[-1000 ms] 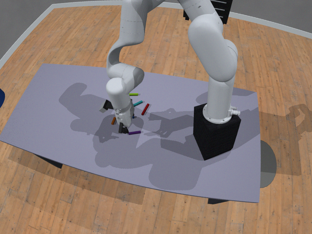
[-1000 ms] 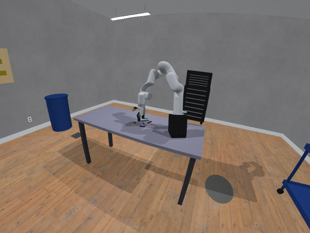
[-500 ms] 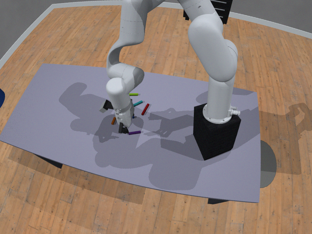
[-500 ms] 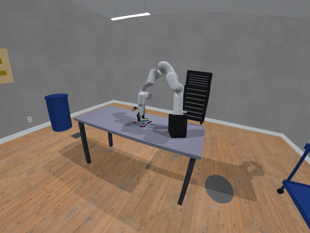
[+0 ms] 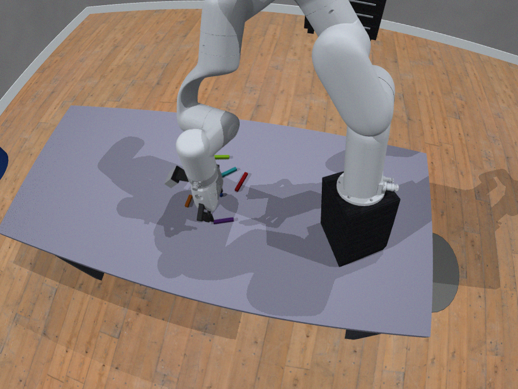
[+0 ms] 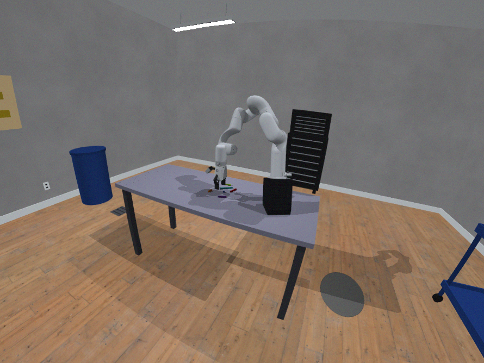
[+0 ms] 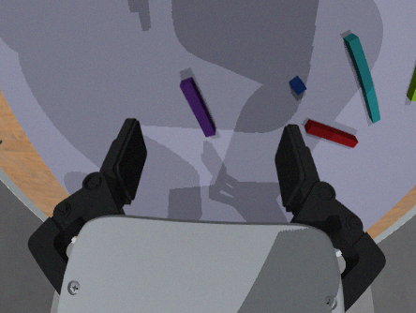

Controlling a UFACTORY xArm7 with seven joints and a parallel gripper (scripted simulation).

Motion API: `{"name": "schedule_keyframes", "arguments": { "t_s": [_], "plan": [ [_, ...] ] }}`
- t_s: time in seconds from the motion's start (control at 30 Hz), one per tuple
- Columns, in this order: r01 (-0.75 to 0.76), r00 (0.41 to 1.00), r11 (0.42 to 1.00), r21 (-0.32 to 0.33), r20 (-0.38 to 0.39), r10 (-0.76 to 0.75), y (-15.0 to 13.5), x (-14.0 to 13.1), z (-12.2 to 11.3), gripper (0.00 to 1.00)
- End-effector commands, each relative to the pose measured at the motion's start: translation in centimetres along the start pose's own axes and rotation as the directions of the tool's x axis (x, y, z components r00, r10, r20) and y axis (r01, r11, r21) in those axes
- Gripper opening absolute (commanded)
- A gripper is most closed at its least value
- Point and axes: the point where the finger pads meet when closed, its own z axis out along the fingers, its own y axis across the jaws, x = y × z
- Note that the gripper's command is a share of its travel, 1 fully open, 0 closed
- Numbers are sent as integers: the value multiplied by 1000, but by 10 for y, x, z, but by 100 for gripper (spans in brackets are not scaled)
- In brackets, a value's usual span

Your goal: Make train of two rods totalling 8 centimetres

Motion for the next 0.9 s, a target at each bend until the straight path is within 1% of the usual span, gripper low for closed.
{"name": "schedule_keyframes", "arguments": {
  "t_s": [0.0, 0.13, 0.2, 0.3, 0.37, 0.43, 0.57, 0.7, 0.77, 0.8, 0.83, 0.87],
  "plan": [
    [-5, 1000, 1000, 1, -3, 5, 0, 1, -1, 100],
    [-66, 998, 998, 1, -2, 66, 2, 1, -1, 100],
    [-66, 998, 998, 1, -2, 66, 2, 1, -1, 100],
    [-171, 985, 985, 0, -1, 171, 5, 1, -1, 100],
    [-272, 962, 962, -1, 0, 272, 8, 1, -1, 100],
    [-337, 941, 941, -2, 1, 337, 11, 1, -1, 100],
    [-482, 876, 876, -3, 1, 482, 16, 1, -1, 100],
    [-611, 792, 792, -5, 1, 611, 21, 2, -2, 100],
    [-611, 792, 792, -5, 1, 611, 21, 2, -2, 100],
    [-677, 736, 736, -5, 1, 677, 24, 2, -2, 100],
    [-712, 702, 702, -6, 1, 712, 25, 2, -2, 100],
    [-726, 688, 688, -6, 1, 726, 26, 2, -2, 100]
  ]
}}
